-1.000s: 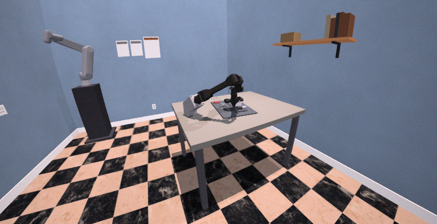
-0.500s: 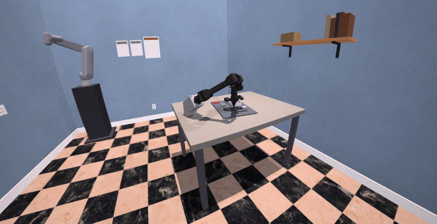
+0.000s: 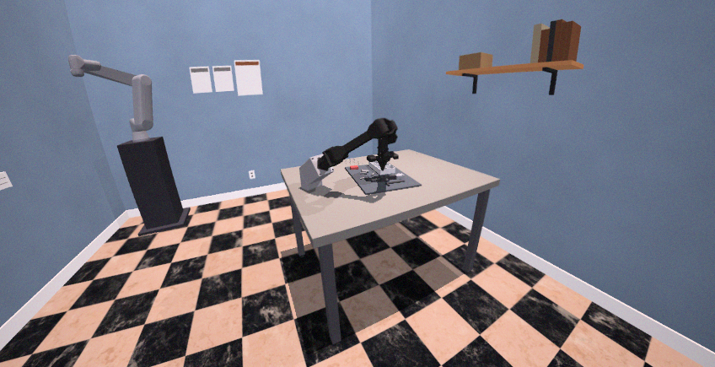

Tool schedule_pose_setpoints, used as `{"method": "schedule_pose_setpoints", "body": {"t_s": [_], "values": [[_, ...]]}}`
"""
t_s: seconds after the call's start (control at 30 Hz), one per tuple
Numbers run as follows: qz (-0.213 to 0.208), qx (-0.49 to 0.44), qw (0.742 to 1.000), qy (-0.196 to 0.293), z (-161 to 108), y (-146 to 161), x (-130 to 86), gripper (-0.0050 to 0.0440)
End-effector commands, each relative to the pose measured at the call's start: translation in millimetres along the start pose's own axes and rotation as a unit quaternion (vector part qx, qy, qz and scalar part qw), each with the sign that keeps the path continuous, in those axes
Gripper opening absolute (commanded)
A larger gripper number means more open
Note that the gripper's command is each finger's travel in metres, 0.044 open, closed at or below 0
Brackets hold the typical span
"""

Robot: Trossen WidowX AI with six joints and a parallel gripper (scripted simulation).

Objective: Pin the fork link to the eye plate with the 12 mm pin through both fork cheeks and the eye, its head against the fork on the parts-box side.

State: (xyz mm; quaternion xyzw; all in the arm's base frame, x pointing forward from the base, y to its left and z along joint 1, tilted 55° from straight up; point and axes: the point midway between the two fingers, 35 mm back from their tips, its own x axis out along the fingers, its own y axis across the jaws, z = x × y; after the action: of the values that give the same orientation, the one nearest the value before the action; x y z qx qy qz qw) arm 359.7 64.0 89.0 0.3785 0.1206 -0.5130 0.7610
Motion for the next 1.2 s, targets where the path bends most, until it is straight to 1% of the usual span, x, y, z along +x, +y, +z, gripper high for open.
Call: {"method": "schedule_pose_setpoints", "body": {"t_s": [0.0,0.13,0.53,1.17], "values": [[0.008,0.012,1.0,0.004,3,6,-15,-0.005],[0.008,0.013,1.0,0.004,3,7,-24,-0.005],[0.007,0.011,1.0,0.004,2,6,-36,-0.005],[0.006,0.01,1.0,0.004,2,5,-38,-0.005]]}}
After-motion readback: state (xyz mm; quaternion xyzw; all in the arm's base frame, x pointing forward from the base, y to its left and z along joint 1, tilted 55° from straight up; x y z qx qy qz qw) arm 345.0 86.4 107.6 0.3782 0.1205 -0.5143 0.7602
